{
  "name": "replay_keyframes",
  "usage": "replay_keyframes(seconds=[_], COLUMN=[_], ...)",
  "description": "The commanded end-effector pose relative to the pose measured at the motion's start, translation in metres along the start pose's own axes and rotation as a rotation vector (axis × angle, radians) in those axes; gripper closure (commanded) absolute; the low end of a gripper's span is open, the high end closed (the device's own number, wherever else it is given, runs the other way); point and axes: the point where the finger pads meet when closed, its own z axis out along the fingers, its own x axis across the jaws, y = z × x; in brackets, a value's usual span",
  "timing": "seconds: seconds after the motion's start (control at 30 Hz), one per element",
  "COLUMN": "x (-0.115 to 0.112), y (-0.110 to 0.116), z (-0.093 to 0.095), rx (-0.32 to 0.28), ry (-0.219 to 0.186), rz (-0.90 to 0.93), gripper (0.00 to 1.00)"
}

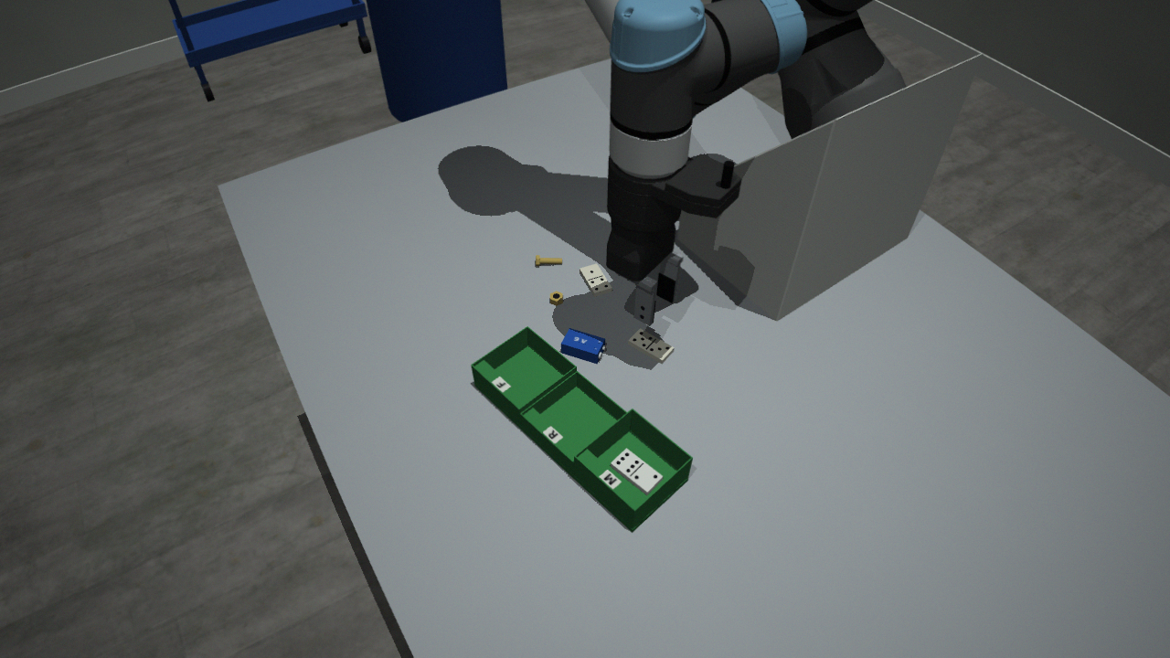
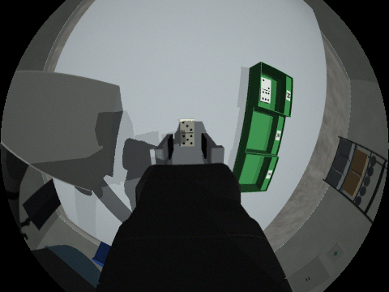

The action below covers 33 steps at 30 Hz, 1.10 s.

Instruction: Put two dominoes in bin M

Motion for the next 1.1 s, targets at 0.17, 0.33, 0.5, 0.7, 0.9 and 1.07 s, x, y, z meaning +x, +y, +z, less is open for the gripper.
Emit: replay_keyframes(seconds=[0.17, 0.33, 0.5, 0.7, 0.9, 1.07], x=[0.0, 0.0, 0.0, 0.001, 0.001, 0.001], y=[0.0, 0.0, 0.0, 0.0, 0.0, 0.0], z=[0.016, 0.028, 0.048, 0.055, 0.055, 0.061], rx=[0.0, 0.0, 0.0, 0.0, 0.0, 0.0], ry=[0.001, 0.001, 0.001, 0.001, 0.001, 0.001], rz=[0.0, 0.0, 0.0, 0.0, 0.0, 0.0], gripper=[0.21, 0.21, 0.21, 0.21, 0.21, 0.21])
